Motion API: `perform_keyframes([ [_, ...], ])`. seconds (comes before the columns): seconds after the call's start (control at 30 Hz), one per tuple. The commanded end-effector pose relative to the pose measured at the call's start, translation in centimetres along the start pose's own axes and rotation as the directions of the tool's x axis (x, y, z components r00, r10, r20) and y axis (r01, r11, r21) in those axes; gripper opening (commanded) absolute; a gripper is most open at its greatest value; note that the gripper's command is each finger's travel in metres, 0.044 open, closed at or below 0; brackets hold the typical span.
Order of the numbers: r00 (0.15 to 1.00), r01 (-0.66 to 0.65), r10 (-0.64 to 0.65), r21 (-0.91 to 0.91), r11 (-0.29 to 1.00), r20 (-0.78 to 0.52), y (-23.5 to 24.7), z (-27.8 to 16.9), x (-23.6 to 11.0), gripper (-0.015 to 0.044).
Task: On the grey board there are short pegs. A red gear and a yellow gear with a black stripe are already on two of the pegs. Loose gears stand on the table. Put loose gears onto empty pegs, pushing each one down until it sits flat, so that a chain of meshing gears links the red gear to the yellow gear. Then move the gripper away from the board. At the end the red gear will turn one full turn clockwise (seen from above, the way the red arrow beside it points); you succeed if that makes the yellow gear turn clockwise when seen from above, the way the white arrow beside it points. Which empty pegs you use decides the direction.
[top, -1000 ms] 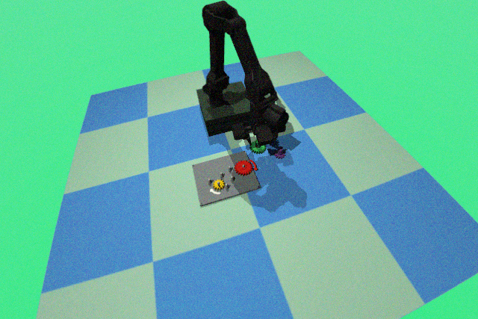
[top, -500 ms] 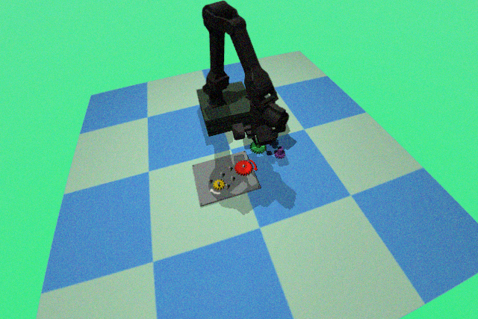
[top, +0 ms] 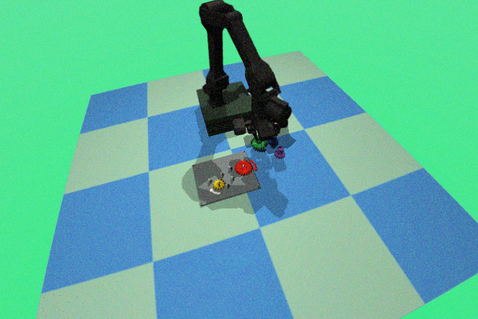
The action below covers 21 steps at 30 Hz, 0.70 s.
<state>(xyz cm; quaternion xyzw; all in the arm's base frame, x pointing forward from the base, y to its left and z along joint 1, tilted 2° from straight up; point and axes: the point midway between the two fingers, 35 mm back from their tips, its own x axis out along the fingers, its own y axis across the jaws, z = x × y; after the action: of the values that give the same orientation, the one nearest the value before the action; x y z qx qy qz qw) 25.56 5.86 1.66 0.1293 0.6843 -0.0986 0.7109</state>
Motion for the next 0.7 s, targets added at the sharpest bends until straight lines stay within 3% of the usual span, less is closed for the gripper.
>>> perform_keyframes([
  [0.0, 1.0, -0.001, 0.001, -0.004, 1.0, 0.007, 0.1, 0.4, -1.1, 0.0],
  [0.67, 1.0, -0.001, 0.001, -0.004, 1.0, 0.008, 0.0, 0.7, -6.6, 0.0],
])
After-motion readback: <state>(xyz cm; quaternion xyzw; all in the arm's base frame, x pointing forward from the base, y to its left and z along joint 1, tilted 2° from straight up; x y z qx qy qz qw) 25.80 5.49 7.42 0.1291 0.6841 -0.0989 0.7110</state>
